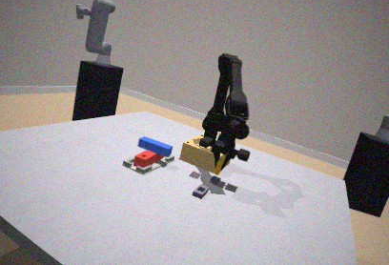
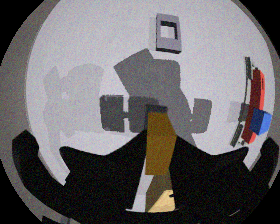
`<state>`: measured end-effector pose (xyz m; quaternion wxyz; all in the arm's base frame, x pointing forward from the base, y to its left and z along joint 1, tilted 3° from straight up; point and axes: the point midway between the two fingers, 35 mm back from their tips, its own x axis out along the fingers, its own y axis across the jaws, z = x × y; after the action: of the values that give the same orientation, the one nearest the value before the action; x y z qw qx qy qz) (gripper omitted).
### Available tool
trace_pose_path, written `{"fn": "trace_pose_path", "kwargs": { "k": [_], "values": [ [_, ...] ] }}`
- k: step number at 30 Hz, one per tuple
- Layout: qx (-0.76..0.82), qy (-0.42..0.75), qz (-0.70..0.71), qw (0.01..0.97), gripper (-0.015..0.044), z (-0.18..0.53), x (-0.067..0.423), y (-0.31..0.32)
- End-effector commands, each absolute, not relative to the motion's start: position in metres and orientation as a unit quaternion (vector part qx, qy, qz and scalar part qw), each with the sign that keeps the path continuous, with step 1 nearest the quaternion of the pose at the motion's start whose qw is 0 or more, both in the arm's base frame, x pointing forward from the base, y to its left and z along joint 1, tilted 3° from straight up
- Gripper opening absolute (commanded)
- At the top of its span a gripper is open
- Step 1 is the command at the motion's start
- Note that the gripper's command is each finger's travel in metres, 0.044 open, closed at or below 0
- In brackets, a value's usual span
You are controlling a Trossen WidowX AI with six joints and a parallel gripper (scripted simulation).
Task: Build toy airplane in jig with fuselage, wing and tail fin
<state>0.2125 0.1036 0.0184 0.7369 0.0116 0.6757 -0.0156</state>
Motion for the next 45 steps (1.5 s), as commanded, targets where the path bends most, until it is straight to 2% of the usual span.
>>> {"fn": "trace_pose_path", "kwargs": {
  "k": [1,28,45],
  "values": [
    [0.018,0.673,-0.017,0.739,0.0000,0.032,0.216,0.106],
    [0.039,0.680,-0.032,0.731,0.0000,0.115,0.204,0.101],
    [0.040,0.680,-0.036,0.731,0.0000,0.115,0.228,0.080]
  ]
}}
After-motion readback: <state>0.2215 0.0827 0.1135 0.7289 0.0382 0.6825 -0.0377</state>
